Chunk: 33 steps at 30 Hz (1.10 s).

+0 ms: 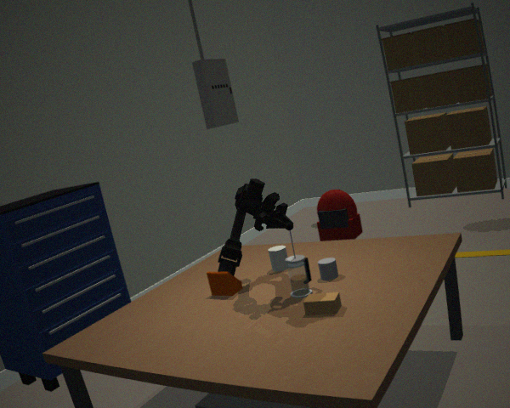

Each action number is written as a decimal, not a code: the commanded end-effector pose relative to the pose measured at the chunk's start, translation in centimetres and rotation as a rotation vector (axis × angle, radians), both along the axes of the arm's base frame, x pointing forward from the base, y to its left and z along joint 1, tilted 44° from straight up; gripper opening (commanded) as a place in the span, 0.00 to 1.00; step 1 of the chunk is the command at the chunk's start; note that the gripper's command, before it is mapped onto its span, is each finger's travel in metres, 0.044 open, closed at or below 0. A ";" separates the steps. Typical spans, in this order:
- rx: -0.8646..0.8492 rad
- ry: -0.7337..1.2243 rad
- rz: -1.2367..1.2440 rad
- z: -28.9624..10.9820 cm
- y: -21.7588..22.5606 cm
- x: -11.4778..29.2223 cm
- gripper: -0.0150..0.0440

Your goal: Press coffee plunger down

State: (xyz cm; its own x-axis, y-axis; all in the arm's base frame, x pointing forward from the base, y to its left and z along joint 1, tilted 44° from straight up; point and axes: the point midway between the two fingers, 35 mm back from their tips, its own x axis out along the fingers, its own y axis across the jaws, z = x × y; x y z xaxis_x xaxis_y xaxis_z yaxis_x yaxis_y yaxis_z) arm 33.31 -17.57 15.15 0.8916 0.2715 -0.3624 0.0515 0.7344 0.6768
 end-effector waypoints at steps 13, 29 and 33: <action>0.010 0.029 0.012 -3.2 2.5 0.4 0.47; 0.011 0.027 0.012 -5.2 4.3 0.7 0.47; 0.012 0.027 0.011 -5.6 4.7 0.8 0.47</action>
